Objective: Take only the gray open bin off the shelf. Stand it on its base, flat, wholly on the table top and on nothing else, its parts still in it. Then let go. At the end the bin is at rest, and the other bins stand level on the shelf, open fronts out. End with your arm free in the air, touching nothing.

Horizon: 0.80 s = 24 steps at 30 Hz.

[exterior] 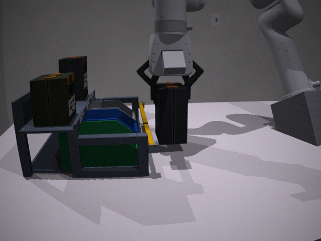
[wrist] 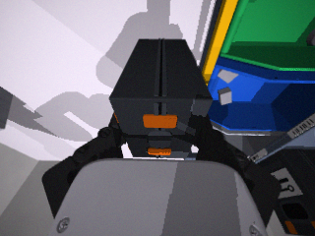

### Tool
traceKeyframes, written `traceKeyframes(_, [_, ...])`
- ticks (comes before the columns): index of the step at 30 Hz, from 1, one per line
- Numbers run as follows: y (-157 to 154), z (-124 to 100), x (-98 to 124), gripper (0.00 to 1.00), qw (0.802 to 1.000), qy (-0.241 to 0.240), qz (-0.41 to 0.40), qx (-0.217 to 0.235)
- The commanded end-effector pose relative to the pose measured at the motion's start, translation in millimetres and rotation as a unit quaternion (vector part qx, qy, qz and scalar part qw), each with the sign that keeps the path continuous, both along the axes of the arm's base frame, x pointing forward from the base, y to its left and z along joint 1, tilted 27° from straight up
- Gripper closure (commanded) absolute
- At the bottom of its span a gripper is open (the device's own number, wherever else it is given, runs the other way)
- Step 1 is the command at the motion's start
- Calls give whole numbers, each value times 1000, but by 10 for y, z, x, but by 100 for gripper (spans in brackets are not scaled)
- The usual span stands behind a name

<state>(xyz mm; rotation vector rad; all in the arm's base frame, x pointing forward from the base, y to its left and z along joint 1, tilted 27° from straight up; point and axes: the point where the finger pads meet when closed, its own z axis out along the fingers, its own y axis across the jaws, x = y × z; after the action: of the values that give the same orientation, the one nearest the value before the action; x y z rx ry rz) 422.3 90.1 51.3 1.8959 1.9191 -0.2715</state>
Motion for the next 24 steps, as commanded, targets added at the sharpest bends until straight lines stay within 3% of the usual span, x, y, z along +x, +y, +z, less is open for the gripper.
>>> traceKeyframes(1, [81,-22,-3,100,1000,-2,1,1])
traceKeyframes(5, [357,-167,-74,100,1000,-2,1,1])
traceKeyframes(17, [357,-167,-74,100,1000,-2,1,1])
traceKeyframes(22, [827,-415,-194,100,1000,-2,1,1])
traceKeyframes(24, [827,-415,-194,100,1000,-2,1,1])
